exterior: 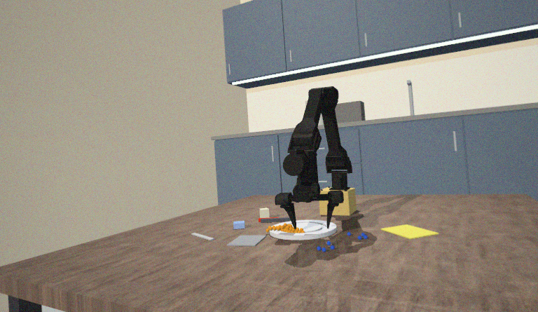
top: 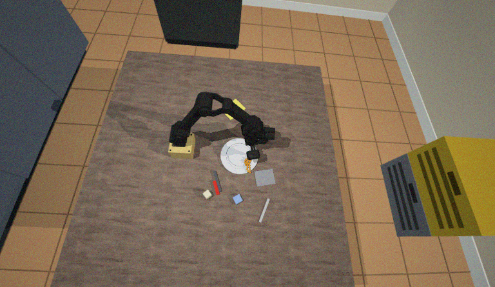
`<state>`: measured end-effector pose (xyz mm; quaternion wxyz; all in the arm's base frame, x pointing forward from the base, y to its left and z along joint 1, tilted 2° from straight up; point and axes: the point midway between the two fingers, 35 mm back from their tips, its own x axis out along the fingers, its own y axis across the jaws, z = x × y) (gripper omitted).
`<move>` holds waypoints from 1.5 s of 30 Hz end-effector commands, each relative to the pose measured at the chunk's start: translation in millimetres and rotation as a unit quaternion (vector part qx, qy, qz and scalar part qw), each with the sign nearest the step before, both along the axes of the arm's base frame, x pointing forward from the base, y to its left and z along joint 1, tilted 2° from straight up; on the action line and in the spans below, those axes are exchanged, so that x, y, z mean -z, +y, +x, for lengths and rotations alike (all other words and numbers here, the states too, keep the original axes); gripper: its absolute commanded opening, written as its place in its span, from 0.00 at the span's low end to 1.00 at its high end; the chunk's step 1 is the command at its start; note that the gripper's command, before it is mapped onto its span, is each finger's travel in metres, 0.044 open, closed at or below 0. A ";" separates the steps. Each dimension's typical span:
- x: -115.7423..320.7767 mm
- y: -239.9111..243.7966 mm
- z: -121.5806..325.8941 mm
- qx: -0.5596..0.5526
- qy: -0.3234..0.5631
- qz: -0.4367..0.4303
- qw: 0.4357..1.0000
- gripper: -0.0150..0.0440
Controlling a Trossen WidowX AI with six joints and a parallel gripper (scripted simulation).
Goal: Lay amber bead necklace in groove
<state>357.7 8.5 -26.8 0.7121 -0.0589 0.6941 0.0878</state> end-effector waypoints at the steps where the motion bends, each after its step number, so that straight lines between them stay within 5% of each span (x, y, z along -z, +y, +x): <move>1: 0.2 0.0 0.1 0.000 0.000 0.000 1.000 1.00; 32: 0.0 -1.1 0.4 0.005 0.000 0.000 1.000 0.99; 45: -21.6 -93.1 9.8 0.400 0.016 0.004 0.916 0.84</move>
